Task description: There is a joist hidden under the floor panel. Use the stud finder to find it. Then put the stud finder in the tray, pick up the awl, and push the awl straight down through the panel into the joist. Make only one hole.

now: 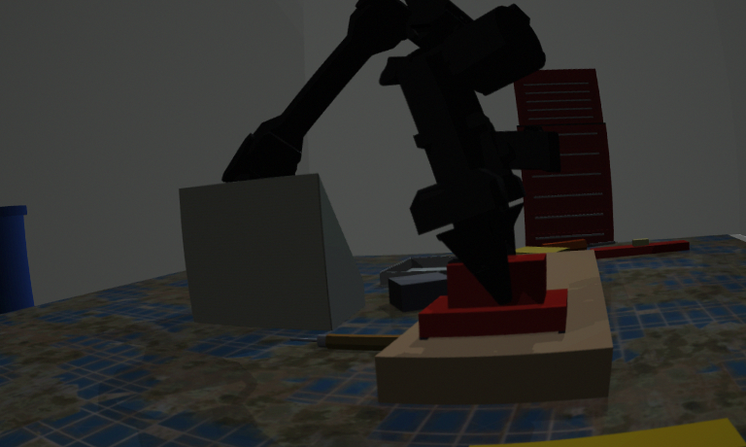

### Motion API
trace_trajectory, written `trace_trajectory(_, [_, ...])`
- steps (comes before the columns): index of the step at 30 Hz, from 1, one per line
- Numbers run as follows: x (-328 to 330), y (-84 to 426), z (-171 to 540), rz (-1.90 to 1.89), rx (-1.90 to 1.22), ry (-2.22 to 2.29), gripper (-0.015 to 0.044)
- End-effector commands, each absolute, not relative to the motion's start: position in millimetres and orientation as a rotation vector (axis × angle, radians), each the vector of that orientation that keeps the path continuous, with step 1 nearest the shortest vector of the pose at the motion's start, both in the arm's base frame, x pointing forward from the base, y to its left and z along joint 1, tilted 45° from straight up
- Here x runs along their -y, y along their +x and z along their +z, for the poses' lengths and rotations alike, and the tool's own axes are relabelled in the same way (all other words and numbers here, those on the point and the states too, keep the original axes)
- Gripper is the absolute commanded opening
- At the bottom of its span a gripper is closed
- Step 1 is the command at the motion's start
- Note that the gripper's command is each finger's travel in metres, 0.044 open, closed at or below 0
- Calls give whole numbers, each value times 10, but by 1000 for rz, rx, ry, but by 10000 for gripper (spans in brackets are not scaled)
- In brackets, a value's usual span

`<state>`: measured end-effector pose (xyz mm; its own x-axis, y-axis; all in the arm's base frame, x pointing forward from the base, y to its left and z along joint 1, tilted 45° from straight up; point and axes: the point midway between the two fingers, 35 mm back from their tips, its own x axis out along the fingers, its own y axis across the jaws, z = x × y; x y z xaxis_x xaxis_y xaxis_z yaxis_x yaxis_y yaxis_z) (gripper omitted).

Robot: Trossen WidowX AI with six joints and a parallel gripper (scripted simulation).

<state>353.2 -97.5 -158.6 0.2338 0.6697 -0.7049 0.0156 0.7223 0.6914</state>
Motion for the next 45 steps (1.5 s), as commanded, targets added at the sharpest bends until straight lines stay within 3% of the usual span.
trace_trajectory(1, [914,3534,-1537,499,-1269,665,0])
trace_trajectory(45, [406,3548,-1057,502,-1269,670,0])
